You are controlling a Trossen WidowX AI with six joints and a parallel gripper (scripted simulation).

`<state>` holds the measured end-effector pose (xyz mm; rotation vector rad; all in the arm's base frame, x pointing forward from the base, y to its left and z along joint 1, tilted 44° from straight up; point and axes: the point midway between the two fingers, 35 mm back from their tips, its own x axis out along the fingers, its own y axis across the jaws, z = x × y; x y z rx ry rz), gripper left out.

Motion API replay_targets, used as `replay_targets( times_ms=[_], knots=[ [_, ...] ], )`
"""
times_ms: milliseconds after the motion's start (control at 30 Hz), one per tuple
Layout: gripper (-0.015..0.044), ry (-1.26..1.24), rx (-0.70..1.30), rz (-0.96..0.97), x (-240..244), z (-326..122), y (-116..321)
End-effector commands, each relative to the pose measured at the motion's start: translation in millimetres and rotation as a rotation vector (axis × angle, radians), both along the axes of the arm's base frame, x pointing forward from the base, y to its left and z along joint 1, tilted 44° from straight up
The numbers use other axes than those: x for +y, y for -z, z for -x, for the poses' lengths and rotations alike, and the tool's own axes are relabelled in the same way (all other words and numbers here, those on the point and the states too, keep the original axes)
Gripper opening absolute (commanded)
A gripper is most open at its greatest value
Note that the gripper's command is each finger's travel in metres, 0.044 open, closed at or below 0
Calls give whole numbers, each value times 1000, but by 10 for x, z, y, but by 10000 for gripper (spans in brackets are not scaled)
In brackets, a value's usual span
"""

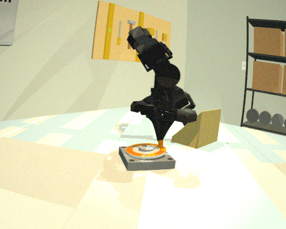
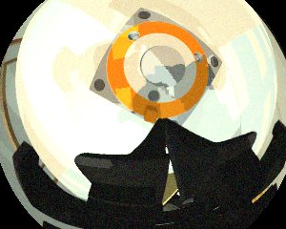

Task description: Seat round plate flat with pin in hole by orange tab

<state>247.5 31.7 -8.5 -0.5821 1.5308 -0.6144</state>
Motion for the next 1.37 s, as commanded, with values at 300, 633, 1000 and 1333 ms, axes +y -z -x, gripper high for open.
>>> replay_targets(
  times_ms=[300,633,1000,1333],
  knots=[
    [0,8,-2,-3,68,-21,77],
    [0,7,-2,-5,279,-42,-138],
    [0,-1,1,-3,315,-47,-166],
    [0,-1,1,-3,315,-47,-166]
  ],
)
